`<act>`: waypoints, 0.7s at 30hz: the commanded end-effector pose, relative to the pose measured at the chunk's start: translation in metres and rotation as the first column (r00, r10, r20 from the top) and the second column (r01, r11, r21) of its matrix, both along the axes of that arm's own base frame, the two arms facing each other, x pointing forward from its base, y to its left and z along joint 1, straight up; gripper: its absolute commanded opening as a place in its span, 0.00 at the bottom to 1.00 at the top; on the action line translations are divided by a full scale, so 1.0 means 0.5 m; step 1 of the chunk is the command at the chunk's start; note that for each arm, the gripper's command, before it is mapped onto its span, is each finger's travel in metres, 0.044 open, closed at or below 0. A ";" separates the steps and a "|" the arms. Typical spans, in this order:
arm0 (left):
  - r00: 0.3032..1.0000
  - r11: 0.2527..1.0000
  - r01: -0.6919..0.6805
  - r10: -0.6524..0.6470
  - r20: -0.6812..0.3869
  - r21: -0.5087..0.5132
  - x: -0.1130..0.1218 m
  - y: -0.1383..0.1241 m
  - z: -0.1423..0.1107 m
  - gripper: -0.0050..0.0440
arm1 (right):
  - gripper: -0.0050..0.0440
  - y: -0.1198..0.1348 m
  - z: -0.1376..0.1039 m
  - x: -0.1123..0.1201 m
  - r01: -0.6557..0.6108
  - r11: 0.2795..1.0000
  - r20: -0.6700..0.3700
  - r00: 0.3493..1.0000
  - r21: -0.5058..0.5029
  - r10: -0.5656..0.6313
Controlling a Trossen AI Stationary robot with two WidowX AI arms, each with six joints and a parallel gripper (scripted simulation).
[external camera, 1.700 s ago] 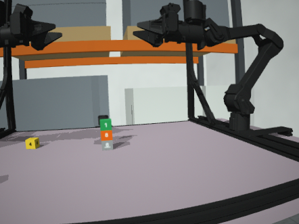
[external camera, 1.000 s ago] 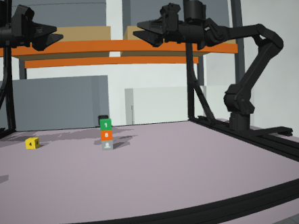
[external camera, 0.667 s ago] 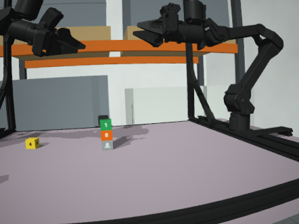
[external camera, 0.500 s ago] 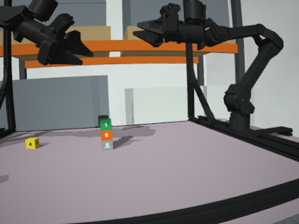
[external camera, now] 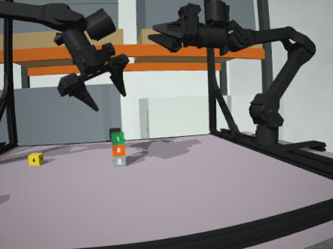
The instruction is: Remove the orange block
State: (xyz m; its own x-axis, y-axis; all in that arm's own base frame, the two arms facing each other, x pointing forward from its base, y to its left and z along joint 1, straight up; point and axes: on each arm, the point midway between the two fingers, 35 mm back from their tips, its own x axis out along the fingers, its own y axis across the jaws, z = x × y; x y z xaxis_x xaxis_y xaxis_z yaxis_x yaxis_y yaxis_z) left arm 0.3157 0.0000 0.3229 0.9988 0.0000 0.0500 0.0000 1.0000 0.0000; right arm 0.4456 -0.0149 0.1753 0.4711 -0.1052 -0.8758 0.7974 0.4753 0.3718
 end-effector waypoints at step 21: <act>1.000 1.000 0.000 0.000 0.000 0.000 0.000 0.000 0.000 0.92 | 0.92 0.002 -0.089 0.005 0.225 0.974 -0.310 0.927 0.012 -0.211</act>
